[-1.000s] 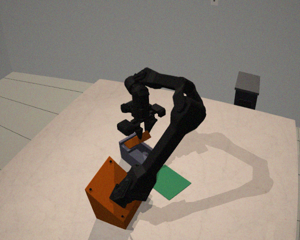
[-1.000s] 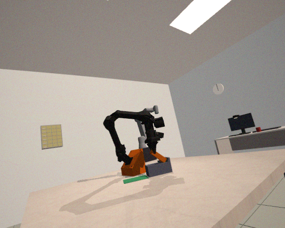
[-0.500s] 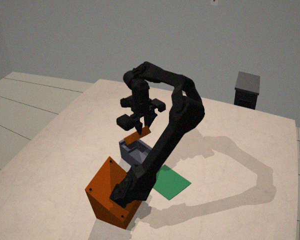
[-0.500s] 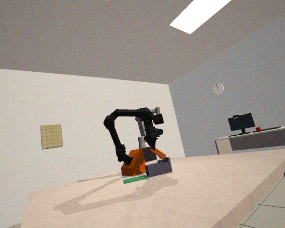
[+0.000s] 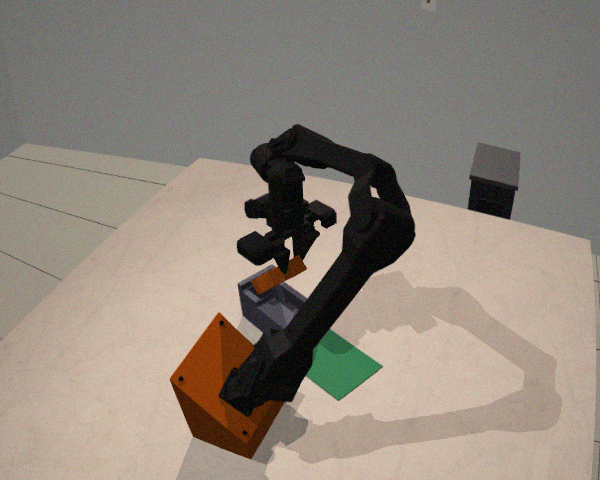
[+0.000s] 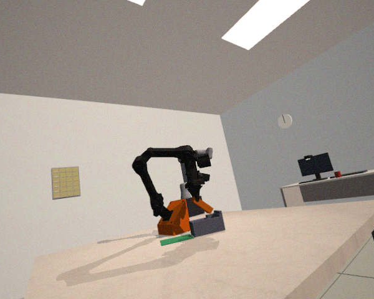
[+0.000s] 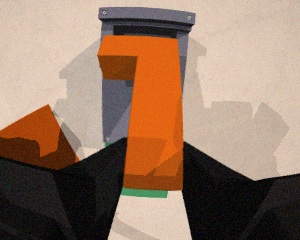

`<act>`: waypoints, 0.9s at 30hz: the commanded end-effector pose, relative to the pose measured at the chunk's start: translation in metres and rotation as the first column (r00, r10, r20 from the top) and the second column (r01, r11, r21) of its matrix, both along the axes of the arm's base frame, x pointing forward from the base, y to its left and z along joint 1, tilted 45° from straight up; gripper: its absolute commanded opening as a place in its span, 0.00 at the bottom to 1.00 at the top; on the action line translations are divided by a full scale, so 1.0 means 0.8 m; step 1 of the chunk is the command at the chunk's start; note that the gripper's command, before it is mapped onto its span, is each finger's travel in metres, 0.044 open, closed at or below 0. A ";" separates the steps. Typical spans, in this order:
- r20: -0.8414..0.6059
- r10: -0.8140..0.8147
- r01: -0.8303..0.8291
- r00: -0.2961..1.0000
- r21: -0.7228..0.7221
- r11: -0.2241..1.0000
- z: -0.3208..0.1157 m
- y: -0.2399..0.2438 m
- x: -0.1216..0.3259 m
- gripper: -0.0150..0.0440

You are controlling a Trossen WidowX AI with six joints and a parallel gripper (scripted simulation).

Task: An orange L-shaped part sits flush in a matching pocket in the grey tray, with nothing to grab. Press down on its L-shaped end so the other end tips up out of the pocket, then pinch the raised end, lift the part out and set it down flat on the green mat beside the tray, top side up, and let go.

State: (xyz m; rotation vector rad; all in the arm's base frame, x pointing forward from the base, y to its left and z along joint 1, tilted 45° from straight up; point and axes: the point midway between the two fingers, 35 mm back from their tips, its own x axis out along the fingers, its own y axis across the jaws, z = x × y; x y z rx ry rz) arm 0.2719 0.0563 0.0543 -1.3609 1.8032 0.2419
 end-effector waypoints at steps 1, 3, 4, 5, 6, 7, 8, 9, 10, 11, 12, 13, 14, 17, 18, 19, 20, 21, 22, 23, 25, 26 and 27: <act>0.003 0.000 0.000 1.000 0.003 1.000 0.013 -0.012 -0.011 0.25; 0.003 0.000 0.000 1.000 0.002 1.000 0.019 -0.017 -0.017 0.25; 0.003 0.000 0.000 1.000 0.002 1.000 0.021 -0.020 -0.020 0.25; 0.003 0.000 0.000 1.000 0.002 1.000 0.024 -0.023 -0.023 0.25; 0.002 0.000 0.000 1.000 0.002 1.000 0.027 -0.025 -0.026 0.25; 0.002 0.000 0.000 1.000 0.002 1.000 0.030 -0.028 -0.028 0.25; 0.002 0.000 0.000 1.000 0.002 1.000 0.032 -0.031 -0.031 0.25; 0.002 0.000 0.000 1.000 0.002 1.000 0.035 -0.033 -0.034 0.25; 0.002 0.000 0.000 1.000 0.001 1.000 0.038 -0.036 -0.037 0.25; 0.001 0.000 0.000 1.000 0.001 1.000 0.041 -0.039 -0.039 0.25; 0.001 0.000 0.000 1.000 0.001 1.000 0.043 -0.041 -0.042 0.25; 0.001 0.000 0.000 1.000 0.001 1.000 0.046 -0.044 -0.045 0.25; 0.001 0.000 0.000 1.000 0.001 1.000 0.049 -0.046 -0.048 0.25; 0.000 0.000 0.000 1.000 0.000 1.000 0.057 -0.054 -0.056 0.25; 0.000 0.000 0.000 1.000 0.000 1.000 0.060 -0.057 -0.059 0.25; 0.000 0.000 0.000 1.000 0.000 1.000 0.063 -0.060 -0.061 0.25; 0.000 0.000 0.000 1.000 0.000 1.000 0.066 -0.062 -0.064 0.25; -0.001 0.000 0.000 1.000 0.000 1.000 0.068 -0.065 -0.067 0.25; -0.001 0.000 0.000 1.000 0.000 1.000 0.071 -0.068 -0.069 0.25; -0.001 0.000 0.000 1.000 -0.001 1.000 0.074 -0.070 -0.072 0.25; -0.001 0.000 0.000 1.000 -0.001 1.000 0.080 -0.076 -0.077 0.25; -0.001 0.000 0.000 1.000 -0.001 1.000 0.083 -0.078 -0.080 0.25; -0.002 0.000 0.000 1.000 -0.001 1.000 0.085 -0.081 -0.083 0.25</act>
